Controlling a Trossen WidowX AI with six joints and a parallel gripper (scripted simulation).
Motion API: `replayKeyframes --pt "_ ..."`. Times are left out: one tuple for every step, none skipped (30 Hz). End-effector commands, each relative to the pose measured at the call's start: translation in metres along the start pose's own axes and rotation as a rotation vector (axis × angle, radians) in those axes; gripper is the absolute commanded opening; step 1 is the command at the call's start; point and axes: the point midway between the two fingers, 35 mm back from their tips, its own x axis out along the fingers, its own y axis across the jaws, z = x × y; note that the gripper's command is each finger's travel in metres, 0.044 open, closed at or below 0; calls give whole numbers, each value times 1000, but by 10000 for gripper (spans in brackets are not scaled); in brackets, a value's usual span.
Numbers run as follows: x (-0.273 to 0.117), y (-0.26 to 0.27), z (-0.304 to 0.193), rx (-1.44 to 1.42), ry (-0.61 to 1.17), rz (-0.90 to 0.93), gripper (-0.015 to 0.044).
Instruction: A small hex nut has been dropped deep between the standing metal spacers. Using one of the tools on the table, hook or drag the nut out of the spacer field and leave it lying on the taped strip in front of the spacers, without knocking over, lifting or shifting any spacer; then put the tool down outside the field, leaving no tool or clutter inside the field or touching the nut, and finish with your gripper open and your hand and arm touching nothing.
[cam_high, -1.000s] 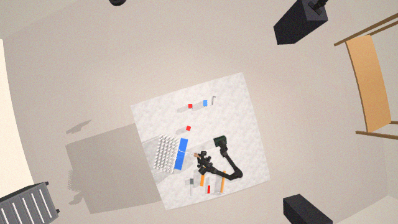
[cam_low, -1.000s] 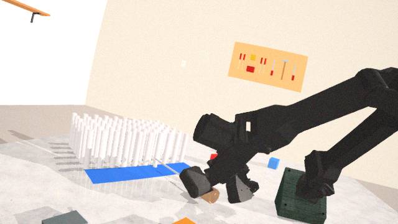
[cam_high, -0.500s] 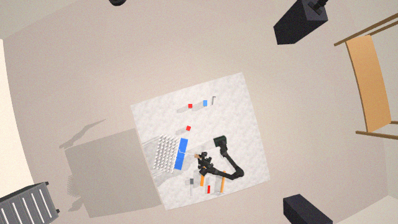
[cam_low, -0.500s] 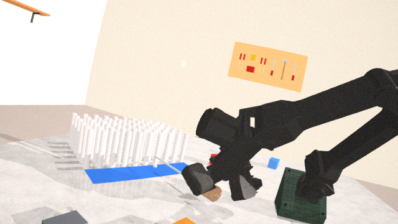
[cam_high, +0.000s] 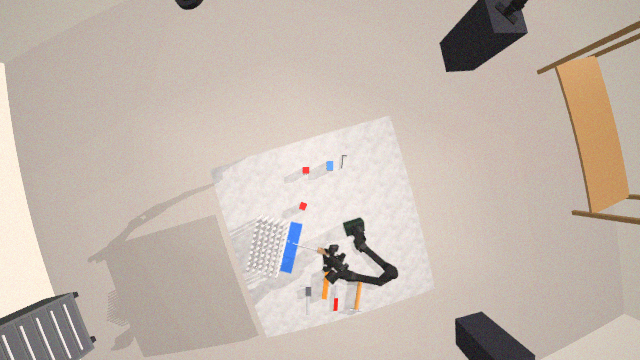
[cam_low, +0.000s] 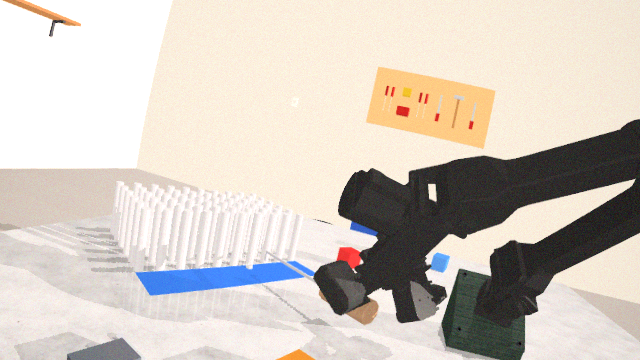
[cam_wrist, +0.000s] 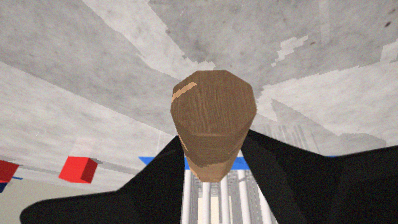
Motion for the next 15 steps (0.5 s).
replayKeyframes --pt "-12 -5 -13 -8 16 -10 0" --pt "-16 -5 -17 -10 15 -9 0" --pt "-19 -5 -20 -11 15 -8 0" --pt "-23 -5 -23 -11 15 -8 0" --pt "-26 -5 -26 -12 15 -7 0" --pt "-29 -4 -29 -13 15 -7 0" --pt "-33 -4 -32 -13 14 -6 0" --pt "-37 -4 -35 -14 14 -6 0" --pt "-40 -3 -38 -14 14 -6 0" --pt "-44 -3 -41 -15 14 -6 0" --pt "-48 -2 -43 -15 14 -6 0" --pt "-51 -2 -46 -16 14 -6 0" --pt "-55 -1 -49 -16 14 -7 0" --pt "-59 -1 -51 -16 14 -7 0" --pt "-63 0 -54 -16 15 -8 0"
